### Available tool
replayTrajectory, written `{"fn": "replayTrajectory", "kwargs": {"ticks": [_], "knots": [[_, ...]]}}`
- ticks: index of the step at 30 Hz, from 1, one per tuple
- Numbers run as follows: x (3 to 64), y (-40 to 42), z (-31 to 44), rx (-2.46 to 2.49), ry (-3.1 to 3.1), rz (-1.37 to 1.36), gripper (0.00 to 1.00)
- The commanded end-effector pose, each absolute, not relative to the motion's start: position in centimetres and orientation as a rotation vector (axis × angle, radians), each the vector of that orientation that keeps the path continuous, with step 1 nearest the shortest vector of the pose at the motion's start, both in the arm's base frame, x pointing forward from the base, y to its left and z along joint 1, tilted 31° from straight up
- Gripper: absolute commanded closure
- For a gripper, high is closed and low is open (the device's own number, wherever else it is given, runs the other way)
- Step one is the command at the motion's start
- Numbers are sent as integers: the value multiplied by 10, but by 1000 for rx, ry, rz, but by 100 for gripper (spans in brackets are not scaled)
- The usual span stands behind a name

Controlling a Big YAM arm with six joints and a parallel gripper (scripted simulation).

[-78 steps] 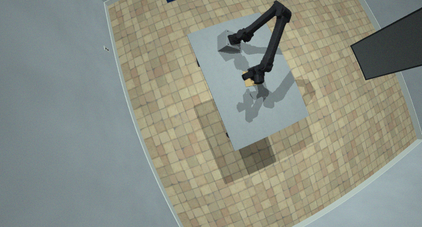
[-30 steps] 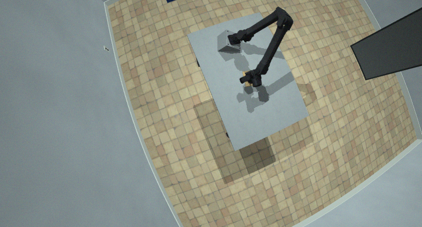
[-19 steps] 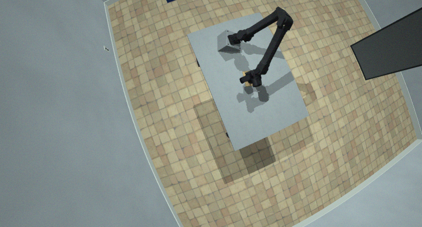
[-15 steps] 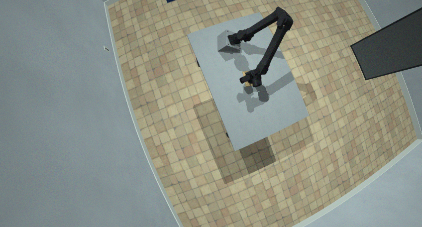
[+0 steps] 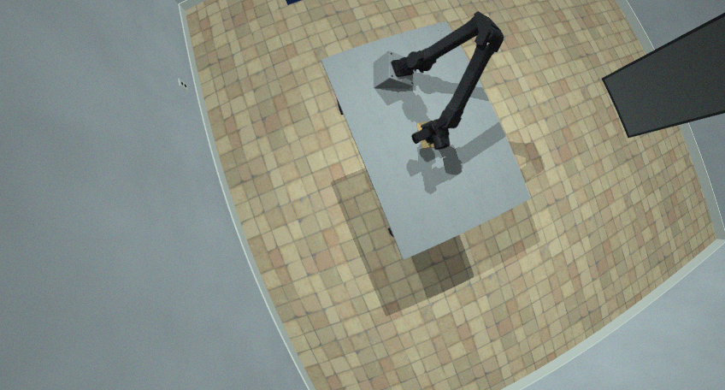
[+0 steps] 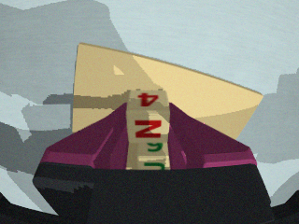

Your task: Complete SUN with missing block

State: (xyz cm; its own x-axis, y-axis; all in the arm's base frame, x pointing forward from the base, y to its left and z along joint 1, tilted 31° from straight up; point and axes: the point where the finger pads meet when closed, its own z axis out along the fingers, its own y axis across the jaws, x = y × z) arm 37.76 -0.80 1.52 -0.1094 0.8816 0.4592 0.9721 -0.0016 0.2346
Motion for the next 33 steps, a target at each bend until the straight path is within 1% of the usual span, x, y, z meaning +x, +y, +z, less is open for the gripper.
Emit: {"fn": "replayTrajectory", "kwargs": {"ticks": [1, 33], "knots": [[376, -3, 10, -1961, -2079, -732, 80], [374, -8, 16, -1969, -2100, -758, 80]]}}
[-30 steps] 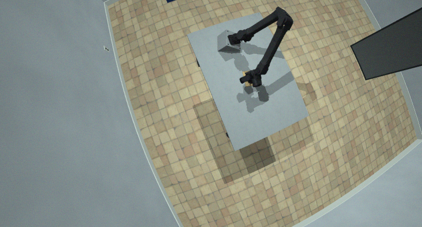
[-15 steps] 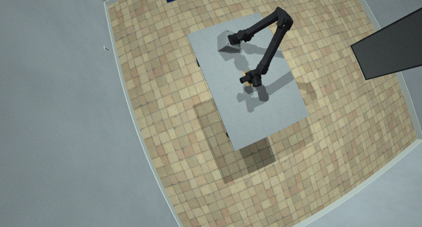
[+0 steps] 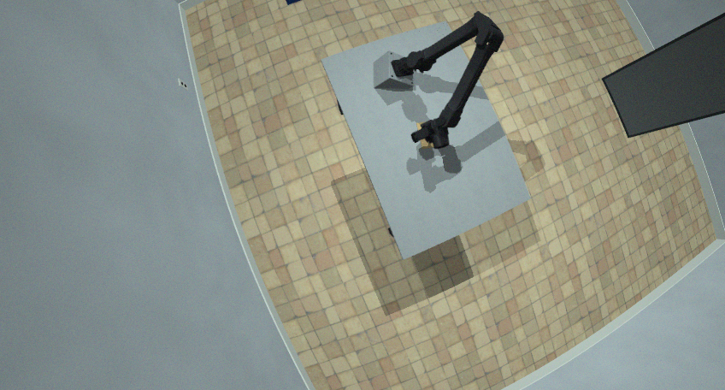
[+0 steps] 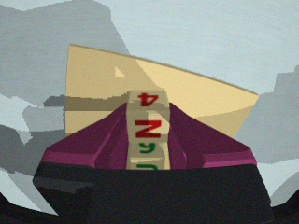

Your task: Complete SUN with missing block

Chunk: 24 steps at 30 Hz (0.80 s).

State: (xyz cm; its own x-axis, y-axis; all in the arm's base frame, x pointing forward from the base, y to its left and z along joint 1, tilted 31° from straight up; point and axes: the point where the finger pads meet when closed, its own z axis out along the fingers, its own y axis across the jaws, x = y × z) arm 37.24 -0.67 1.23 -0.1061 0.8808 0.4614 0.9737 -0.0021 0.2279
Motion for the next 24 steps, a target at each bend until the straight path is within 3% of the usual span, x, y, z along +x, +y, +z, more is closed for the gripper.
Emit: {"fn": "replayTrajectory", "kwargs": {"ticks": [1, 24], "knots": [[374, -8, 16, -1969, -2100, -758, 80], [373, -9, 13, -1962, -2101, -751, 80]]}}
